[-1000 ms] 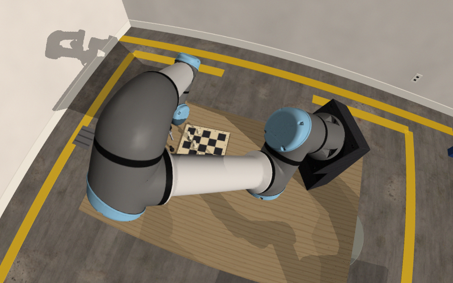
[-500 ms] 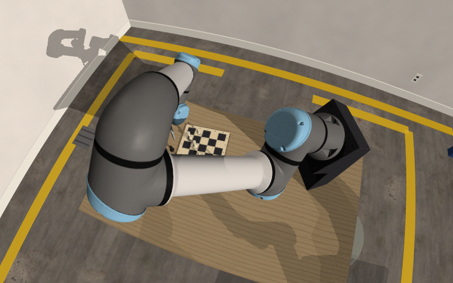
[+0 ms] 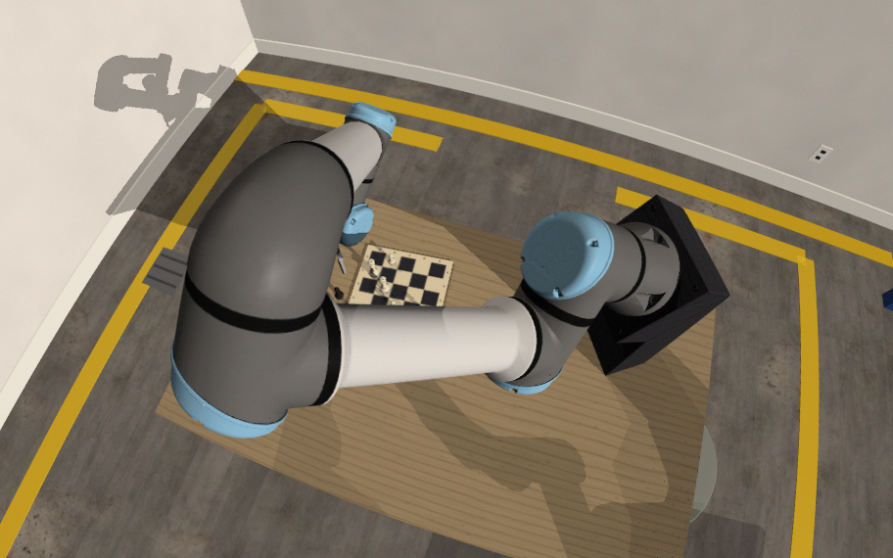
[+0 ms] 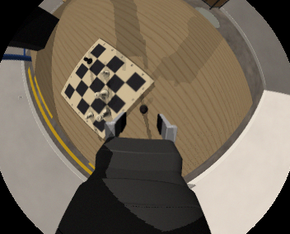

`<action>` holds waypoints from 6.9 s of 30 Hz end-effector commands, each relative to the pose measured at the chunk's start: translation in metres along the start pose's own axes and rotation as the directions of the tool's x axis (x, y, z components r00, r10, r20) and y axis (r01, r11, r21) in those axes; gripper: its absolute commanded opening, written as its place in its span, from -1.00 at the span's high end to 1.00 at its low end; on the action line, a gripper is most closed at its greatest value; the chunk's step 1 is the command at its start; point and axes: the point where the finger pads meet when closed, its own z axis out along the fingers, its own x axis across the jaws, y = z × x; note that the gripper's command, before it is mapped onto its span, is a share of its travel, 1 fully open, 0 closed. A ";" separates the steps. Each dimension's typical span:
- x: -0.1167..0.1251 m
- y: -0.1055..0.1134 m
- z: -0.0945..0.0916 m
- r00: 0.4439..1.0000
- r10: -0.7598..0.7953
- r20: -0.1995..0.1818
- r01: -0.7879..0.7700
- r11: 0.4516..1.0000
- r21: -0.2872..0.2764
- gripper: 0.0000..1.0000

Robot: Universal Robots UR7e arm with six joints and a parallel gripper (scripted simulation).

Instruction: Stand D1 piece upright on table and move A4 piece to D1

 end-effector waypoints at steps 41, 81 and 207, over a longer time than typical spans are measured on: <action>-0.097 0.015 -0.024 0.707 -0.707 0.000 0.707 0.707 -0.002 -0.58; -0.097 0.015 -0.024 0.707 -0.707 0.000 0.707 0.707 -0.001 -0.58; -0.097 0.015 0.070 0.707 -0.707 0.000 0.707 0.707 -0.001 -0.58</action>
